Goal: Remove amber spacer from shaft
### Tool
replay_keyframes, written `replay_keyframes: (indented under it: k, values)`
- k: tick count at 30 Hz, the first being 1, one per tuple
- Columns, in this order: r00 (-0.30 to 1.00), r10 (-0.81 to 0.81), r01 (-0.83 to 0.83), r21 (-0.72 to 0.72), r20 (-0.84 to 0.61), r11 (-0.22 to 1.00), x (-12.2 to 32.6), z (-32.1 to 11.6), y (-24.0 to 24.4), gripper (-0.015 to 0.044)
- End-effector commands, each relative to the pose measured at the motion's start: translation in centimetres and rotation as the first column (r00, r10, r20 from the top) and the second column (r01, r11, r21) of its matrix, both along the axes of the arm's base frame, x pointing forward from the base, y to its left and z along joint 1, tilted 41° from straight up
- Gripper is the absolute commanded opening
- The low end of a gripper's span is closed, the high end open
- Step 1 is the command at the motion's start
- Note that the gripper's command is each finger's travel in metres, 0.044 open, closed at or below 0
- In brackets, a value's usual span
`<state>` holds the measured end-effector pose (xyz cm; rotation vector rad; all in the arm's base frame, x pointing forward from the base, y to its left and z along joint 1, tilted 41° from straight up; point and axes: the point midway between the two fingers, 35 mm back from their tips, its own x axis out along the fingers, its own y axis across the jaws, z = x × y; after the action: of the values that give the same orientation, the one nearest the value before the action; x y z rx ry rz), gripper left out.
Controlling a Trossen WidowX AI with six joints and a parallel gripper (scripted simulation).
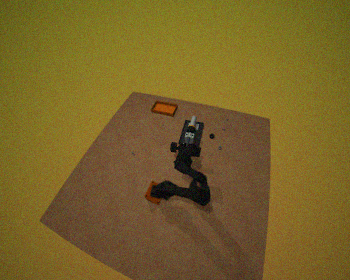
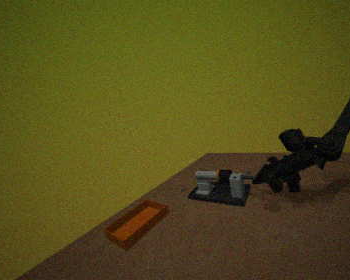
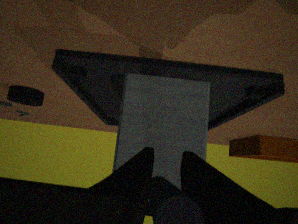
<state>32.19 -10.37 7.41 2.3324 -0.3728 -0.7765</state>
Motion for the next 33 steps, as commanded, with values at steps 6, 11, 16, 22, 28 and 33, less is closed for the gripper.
replay_keyframes:
  k: [6,11,16,22,28,33]
  values:
    - [1.000,0.003,-0.003,-0.001,-0.002,1.000,-0.13,-0.03,0.05,0.0000]
    - [1.000,0.003,-0.003,-0.001,-0.002,1.000,-0.18,-0.03,0.06,0.0000]
    - [1.000,0.003,-0.003,-0.001,-0.002,1.000,-0.23,-0.03,0.07,0.0000]
    - [1.000,0.003,-0.003,-0.001,-0.002,1.000,-0.30,-0.02,0.08,0.0000]
    - [1.000,0.003,-0.003,-0.001,-0.002,1.000,-0.36,-0.02,0.09,0.0000]
    - [1.000,0.003,-0.003,-0.001,-0.002,1.000,-0.41,-0.02,0.09,0.0000]
